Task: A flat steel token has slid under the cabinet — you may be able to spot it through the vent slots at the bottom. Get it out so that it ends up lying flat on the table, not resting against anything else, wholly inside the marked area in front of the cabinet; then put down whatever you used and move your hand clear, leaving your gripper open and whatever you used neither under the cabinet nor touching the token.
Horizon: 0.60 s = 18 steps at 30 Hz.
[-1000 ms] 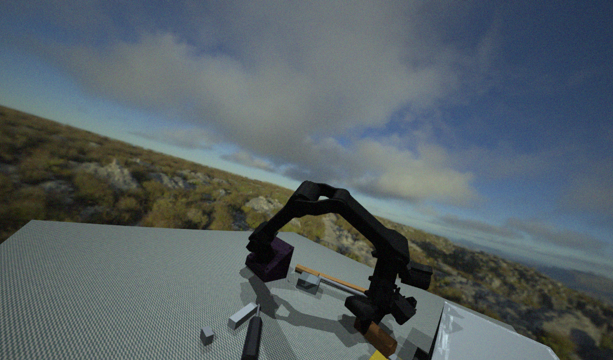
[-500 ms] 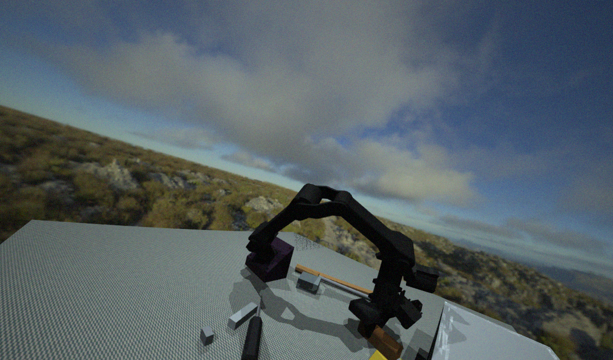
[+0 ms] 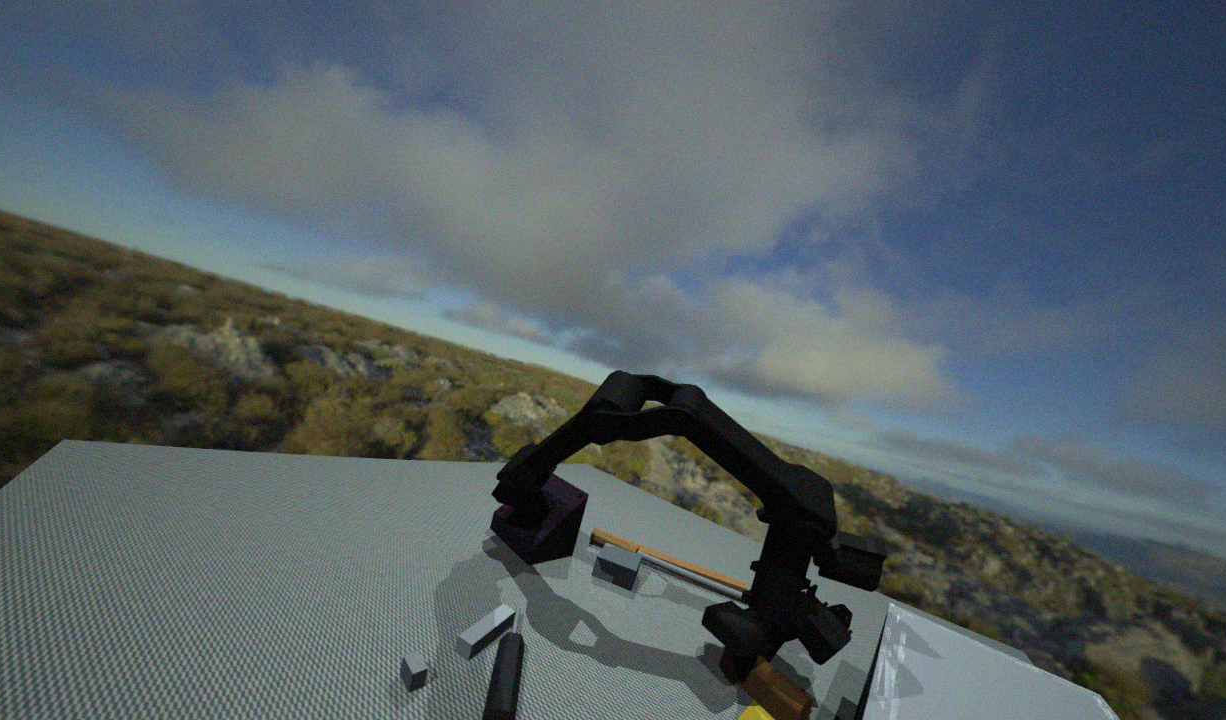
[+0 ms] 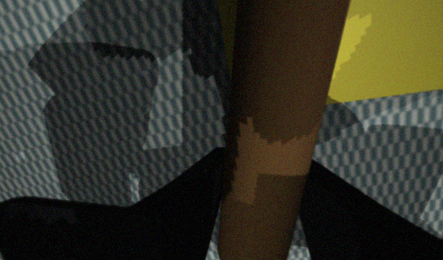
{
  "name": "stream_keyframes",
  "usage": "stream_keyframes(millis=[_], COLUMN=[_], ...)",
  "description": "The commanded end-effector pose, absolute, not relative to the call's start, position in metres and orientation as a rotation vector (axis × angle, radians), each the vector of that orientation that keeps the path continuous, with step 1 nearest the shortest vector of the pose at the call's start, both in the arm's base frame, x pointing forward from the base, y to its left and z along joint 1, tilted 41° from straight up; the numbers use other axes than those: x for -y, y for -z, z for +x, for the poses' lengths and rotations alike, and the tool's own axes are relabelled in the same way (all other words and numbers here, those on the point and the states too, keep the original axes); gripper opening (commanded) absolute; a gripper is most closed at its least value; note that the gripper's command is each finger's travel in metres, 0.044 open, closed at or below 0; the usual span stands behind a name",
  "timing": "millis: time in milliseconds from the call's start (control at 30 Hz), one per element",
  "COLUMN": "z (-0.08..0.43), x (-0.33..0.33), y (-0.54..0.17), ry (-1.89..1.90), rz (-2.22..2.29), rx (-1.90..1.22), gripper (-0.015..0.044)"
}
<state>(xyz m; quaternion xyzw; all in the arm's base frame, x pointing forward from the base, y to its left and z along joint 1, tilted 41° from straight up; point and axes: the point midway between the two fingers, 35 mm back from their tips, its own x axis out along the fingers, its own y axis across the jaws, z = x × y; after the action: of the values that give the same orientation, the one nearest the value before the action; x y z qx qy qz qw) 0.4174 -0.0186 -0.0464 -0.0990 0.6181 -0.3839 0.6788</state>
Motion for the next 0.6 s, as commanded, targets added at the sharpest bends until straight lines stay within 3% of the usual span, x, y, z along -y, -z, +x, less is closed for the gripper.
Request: stream_keyframes(millis=[0, 567], z=[0.4168, 0.4134], x=[0.0242, 0.0289], y=[0.0427, 0.04], ry=[0.864, 0.864], rz=[-0.221, -0.221], rx=[-1.387, -1.387], gripper=[0.0, 0.0])
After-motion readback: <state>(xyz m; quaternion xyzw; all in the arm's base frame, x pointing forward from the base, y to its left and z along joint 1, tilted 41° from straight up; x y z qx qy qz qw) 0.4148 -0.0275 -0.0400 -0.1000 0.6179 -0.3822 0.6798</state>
